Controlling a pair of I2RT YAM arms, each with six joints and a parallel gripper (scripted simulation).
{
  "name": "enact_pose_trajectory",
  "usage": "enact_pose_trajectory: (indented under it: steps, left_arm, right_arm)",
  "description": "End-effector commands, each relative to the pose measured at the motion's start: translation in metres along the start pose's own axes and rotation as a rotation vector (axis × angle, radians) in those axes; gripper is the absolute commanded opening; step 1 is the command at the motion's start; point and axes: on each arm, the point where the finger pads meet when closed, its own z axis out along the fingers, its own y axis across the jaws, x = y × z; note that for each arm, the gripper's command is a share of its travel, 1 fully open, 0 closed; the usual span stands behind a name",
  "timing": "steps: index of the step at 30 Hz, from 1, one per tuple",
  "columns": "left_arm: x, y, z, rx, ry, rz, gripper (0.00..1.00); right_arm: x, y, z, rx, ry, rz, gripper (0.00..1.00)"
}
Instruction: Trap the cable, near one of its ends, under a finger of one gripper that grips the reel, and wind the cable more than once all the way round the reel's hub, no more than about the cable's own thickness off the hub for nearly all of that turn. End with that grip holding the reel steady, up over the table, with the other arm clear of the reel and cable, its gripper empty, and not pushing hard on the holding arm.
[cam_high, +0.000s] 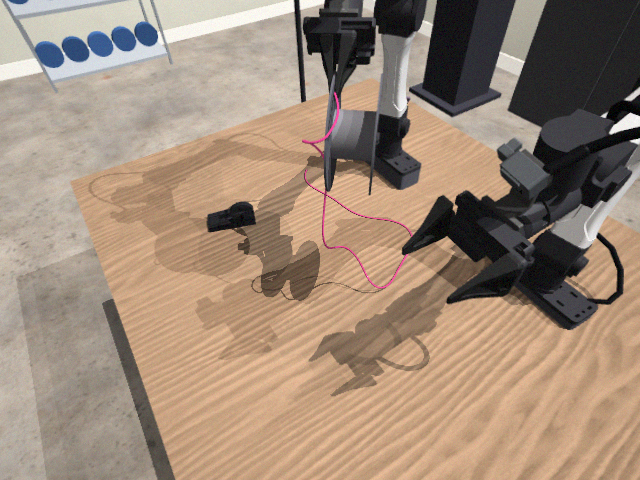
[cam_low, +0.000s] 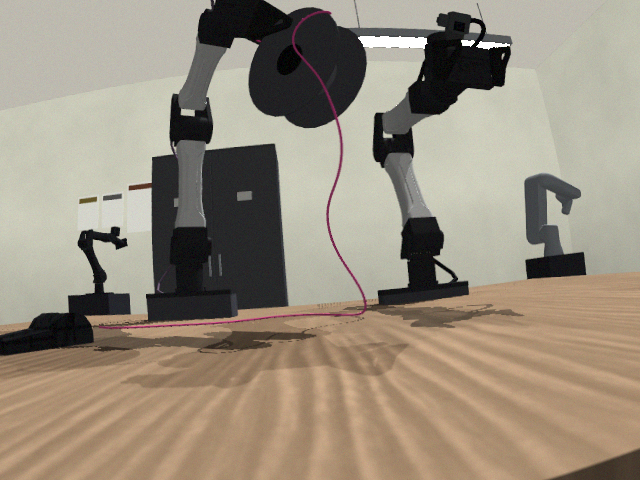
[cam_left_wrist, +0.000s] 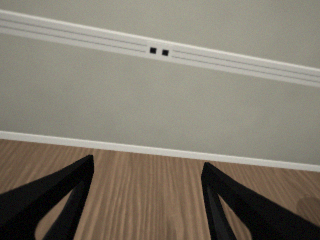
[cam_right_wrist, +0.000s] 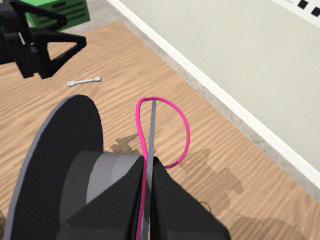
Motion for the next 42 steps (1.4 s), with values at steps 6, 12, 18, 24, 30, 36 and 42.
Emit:
enact_pose_trajectory:
  steps: [6, 12, 18, 24, 30, 36, 42]
  left_arm:
    - [0.053, -0.016, 0.018, 0.117, 0.172, -0.084, 0.8]
    - [0.075, -0.026, 0.025, 0.179, 0.249, -0.134, 0.8]
    - [0.103, -0.037, 0.03, 0.25, 0.346, -0.2, 0.8]
    - [0.12, -0.044, 0.032, 0.294, 0.406, -0.246, 0.8]
    - [0.14, -0.054, 0.033, 0.35, 0.484, -0.31, 0.8]
    - [0.159, -0.062, 0.031, 0.391, 0.555, -0.368, 0.8]
    - [0.165, -0.065, 0.031, 0.413, 0.583, -0.396, 0.8]
  right_arm:
    - [-0.016, -0.001, -0.012, 0.004, -0.052, 0.0, 0.0]
    - [-0.016, -0.001, -0.012, 0.004, -0.052, 0.0, 0.0]
    - [-0.016, -0.001, -0.012, 0.004, -0.052, 0.0, 0.0]
    - [-0.016, -0.001, -0.012, 0.004, -0.052, 0.0, 0.0]
    - [-0.016, -0.001, -0.012, 0.004, -0.052, 0.0, 0.0]
    - [-0.016, -0.001, -0.012, 0.004, -0.052, 0.0, 0.0]
    - [-0.016, -0.001, -0.012, 0.004, -0.052, 0.0, 0.0]
